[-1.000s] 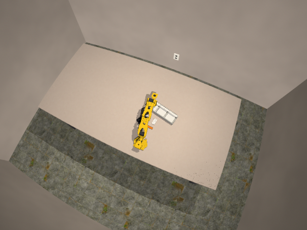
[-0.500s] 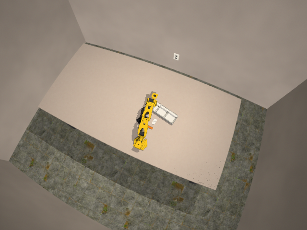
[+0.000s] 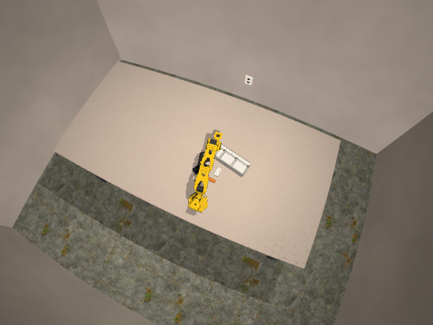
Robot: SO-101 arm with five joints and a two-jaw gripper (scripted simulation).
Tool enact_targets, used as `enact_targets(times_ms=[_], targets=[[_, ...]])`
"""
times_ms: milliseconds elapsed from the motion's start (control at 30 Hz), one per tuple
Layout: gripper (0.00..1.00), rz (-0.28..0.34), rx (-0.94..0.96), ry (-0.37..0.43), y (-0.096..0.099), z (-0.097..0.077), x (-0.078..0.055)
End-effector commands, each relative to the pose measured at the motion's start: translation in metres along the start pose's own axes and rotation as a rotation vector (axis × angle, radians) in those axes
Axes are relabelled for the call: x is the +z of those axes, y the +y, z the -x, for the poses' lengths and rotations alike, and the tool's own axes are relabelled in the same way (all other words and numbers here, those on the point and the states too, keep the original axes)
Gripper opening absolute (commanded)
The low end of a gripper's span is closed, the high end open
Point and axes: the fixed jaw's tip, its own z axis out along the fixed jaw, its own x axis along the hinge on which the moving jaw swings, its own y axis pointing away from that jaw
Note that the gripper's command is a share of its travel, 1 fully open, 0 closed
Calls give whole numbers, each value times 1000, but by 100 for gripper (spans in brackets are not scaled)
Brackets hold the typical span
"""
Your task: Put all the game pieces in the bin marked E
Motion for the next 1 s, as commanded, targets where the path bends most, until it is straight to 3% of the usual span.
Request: enact_targets(times_ms=[0, 233, 267, 967], targets=[[0, 4, 4, -47, 2, 6, -7], [0, 4, 4, -47, 2, 6, -7], [0, 5, 4, -83, 2, 9, -10], [0, 4, 4, -83, 2, 9, -9]])
